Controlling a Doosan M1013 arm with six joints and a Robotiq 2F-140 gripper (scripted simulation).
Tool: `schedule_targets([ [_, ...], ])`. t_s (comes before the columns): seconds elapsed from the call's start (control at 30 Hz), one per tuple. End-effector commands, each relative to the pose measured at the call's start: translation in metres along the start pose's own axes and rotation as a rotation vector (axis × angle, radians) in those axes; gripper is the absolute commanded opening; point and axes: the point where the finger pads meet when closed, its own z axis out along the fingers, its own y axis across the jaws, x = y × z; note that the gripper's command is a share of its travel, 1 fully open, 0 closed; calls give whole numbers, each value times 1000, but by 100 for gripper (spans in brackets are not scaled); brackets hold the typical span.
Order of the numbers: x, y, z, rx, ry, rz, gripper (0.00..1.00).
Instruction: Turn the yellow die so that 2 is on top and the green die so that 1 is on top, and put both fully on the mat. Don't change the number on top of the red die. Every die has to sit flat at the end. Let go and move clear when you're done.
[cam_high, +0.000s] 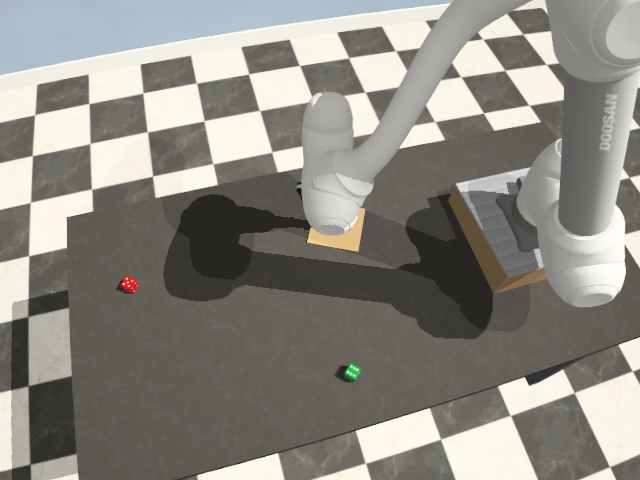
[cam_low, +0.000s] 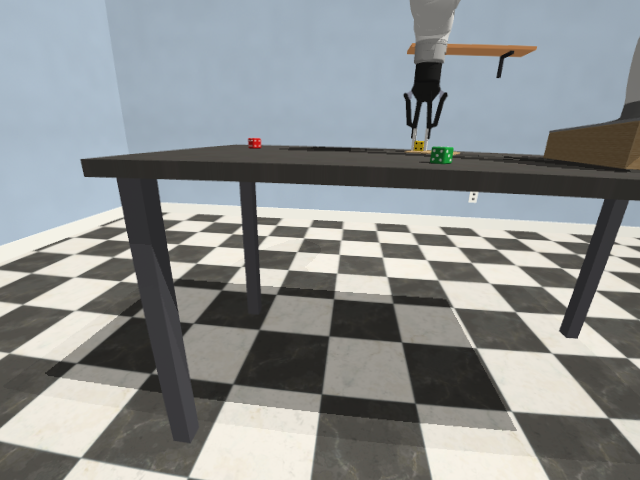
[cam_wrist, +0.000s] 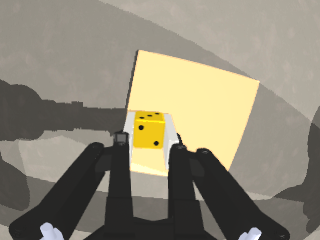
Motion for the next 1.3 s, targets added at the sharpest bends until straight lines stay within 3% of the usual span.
schedule_targets([
  [0.0, 0, 0, 0, 0, 0, 0, 24],
  [0.4, 0, 0, 0, 0, 0, 0, 26],
  [0.73, 0, 0, 0, 0, 0, 0, 35],
  [1.27, 0, 0, -5, 0, 0, 0, 35],
])
